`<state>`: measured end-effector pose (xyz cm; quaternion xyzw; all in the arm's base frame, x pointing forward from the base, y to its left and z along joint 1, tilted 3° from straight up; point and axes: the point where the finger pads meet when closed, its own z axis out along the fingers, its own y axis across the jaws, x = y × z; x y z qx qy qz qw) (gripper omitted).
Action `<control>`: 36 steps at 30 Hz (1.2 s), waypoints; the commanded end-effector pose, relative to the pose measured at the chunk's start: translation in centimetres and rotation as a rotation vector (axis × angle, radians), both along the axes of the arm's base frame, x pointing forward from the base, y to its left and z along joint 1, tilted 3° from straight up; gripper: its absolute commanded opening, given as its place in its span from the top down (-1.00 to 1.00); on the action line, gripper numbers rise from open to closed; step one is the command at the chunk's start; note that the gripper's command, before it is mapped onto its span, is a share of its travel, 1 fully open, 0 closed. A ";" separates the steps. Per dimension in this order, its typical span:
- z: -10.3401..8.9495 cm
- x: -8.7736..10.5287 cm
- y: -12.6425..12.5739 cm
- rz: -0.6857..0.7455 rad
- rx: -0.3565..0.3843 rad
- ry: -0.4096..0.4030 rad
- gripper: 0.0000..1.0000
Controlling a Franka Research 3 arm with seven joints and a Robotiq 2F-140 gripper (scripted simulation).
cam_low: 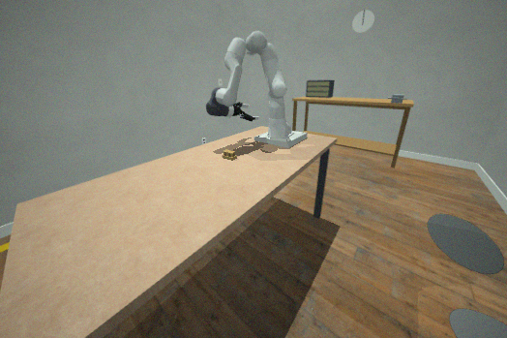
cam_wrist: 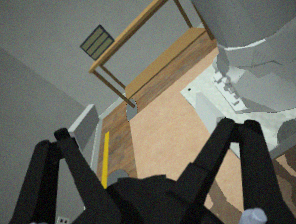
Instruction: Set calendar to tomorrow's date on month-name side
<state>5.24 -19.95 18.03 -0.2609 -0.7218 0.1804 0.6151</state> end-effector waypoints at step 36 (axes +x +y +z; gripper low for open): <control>-7.1 11.8 4.2 -0.075 -0.280 -0.469 -1.00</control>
